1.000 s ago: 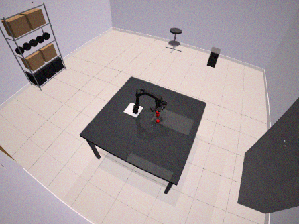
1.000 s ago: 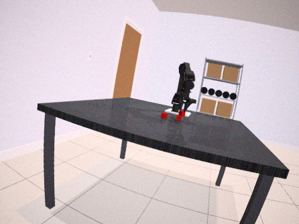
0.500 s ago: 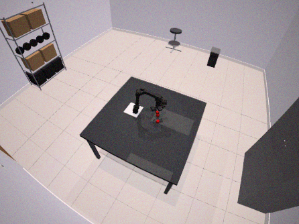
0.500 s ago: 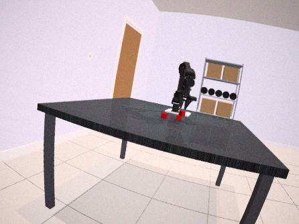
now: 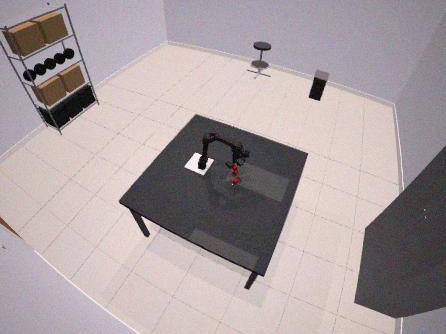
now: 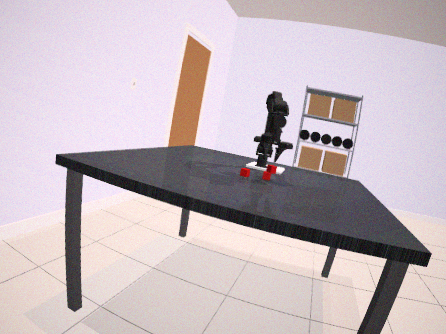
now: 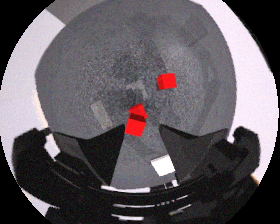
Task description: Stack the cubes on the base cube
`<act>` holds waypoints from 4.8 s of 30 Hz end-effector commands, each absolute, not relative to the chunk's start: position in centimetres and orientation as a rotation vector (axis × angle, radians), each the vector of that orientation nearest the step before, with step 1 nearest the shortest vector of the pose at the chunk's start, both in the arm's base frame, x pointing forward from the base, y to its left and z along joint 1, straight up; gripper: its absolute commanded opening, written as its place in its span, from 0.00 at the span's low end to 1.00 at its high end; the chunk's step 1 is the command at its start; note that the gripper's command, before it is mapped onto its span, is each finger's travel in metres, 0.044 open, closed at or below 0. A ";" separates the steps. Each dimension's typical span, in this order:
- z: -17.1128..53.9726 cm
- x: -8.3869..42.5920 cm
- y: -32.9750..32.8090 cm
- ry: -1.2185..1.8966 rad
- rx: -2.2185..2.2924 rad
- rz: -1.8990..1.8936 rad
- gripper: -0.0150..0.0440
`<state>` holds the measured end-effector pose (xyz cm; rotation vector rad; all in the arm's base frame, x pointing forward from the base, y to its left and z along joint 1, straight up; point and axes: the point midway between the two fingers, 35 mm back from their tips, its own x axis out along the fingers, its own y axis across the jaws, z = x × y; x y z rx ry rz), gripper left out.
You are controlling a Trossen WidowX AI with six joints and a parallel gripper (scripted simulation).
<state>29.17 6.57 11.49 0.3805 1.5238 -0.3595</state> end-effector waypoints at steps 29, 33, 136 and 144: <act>15.0 33.0 -1.3 1.391 -0.806 0.785 0.70; 15.4 33.2 -2.4 1.331 -0.950 0.923 0.70; 14.8 33.7 -3.2 1.289 -1.039 1.007 0.43; 15.6 33.5 -3.1 1.297 -1.024 0.992 0.43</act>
